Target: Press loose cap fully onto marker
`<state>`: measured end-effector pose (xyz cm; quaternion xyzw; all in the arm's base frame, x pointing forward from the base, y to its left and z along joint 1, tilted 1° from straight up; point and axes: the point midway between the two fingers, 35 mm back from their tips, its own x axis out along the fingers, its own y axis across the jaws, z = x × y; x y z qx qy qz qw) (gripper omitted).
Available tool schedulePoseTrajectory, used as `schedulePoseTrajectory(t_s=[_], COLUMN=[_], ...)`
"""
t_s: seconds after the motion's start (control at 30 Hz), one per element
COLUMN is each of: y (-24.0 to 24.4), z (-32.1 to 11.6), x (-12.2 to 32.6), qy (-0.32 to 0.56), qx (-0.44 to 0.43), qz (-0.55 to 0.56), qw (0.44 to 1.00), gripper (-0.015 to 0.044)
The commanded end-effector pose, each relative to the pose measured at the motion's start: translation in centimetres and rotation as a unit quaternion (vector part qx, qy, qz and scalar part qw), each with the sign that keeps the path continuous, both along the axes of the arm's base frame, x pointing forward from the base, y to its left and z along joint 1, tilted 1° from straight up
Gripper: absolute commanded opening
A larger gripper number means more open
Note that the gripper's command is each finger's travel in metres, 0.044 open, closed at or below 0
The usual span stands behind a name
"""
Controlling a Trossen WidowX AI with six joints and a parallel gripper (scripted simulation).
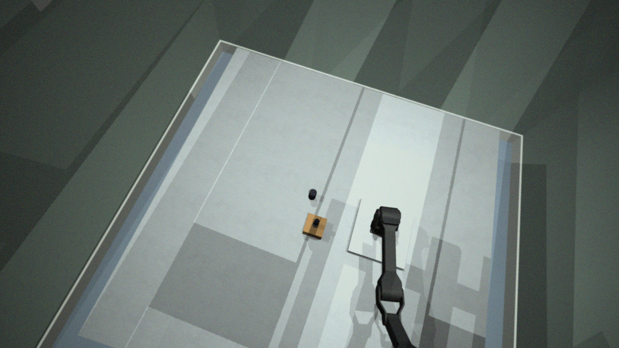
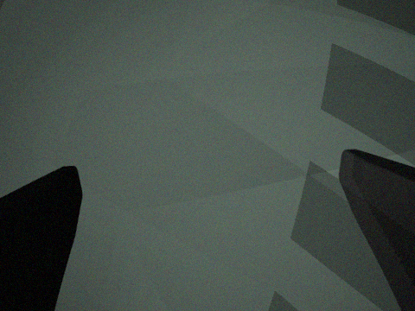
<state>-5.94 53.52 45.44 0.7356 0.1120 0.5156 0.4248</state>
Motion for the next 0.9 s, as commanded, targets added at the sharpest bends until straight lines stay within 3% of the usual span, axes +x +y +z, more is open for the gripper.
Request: schedulePoseTrajectory(t_s=[0.0,0.17,0.5,0.87], y=[-0.2,-5.5,-14.8,-28.5], z=[0.2,5.3,12.5,18.8], x=[0.0,0.1,-2.1,-0.5], qy=[0.001,0.036,0.096,0.181], qx=[0.003,0.094,0.266,0.48], qz=[0.0,0.024,0.179,0.368], qw=[1.0,0.995,0.942,0.776], gripper=[0.0374,0.0245,0.0245,0.0245])
